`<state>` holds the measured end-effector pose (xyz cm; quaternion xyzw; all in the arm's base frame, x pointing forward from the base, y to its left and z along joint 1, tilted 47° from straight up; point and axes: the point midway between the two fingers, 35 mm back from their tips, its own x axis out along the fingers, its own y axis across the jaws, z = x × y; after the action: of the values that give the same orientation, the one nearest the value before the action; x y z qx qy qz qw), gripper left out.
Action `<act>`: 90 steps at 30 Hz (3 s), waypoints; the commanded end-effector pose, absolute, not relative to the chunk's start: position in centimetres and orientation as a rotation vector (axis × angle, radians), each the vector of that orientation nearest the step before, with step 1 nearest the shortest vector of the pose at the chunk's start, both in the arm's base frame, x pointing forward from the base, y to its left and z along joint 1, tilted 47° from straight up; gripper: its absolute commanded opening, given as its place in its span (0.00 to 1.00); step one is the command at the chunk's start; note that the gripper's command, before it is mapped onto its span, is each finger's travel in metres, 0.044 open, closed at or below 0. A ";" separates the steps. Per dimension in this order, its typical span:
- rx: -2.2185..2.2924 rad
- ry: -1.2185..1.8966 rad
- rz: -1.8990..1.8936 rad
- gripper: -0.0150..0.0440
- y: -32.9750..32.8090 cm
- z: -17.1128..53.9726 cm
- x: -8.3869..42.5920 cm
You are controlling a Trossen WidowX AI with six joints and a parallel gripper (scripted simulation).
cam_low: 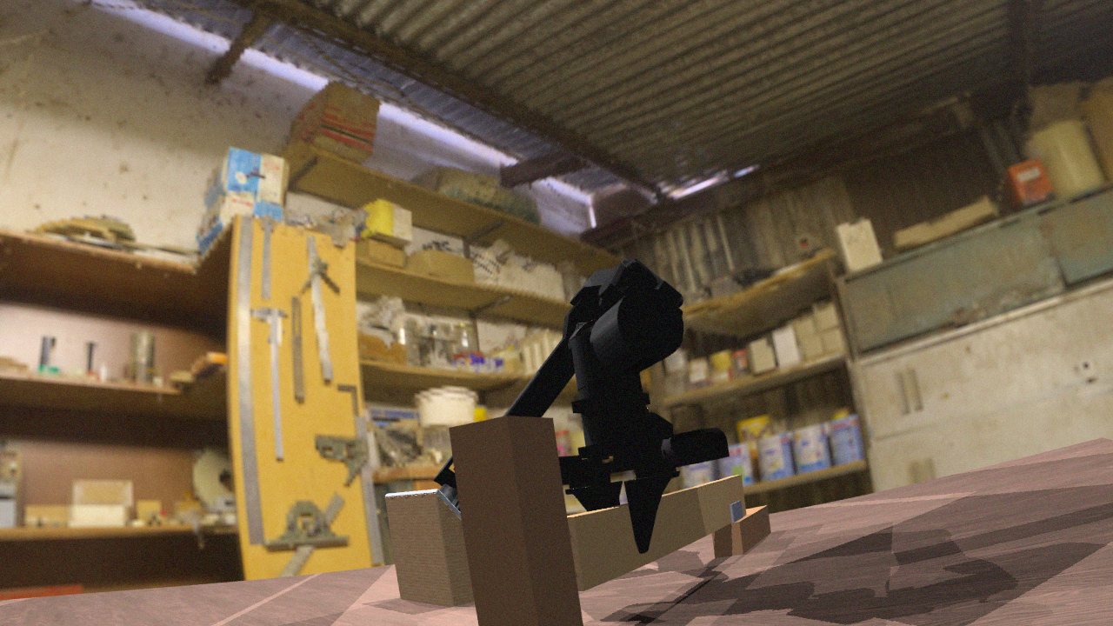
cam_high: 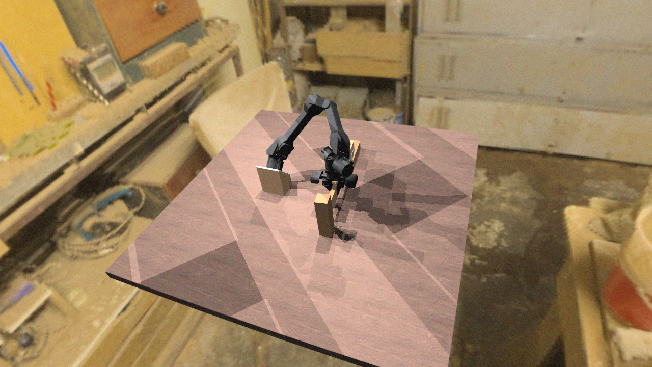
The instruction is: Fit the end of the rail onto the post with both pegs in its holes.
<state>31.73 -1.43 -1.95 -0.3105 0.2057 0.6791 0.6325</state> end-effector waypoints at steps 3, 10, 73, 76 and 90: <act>-0.717 0.470 1.547 0.25 -1.8 -2.1 32.0; -0.717 0.470 1.547 0.25 -1.9 -2.3 32.0; -0.718 0.470 1.546 0.25 -3.2 -3.4 32.3; -0.718 0.470 1.546 0.25 -3.2 -3.5 32.3; -0.719 0.470 1.546 0.25 -3.4 -3.8 32.4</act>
<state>32.15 -3.09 -3.78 -0.3106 0.2056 0.6790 0.6326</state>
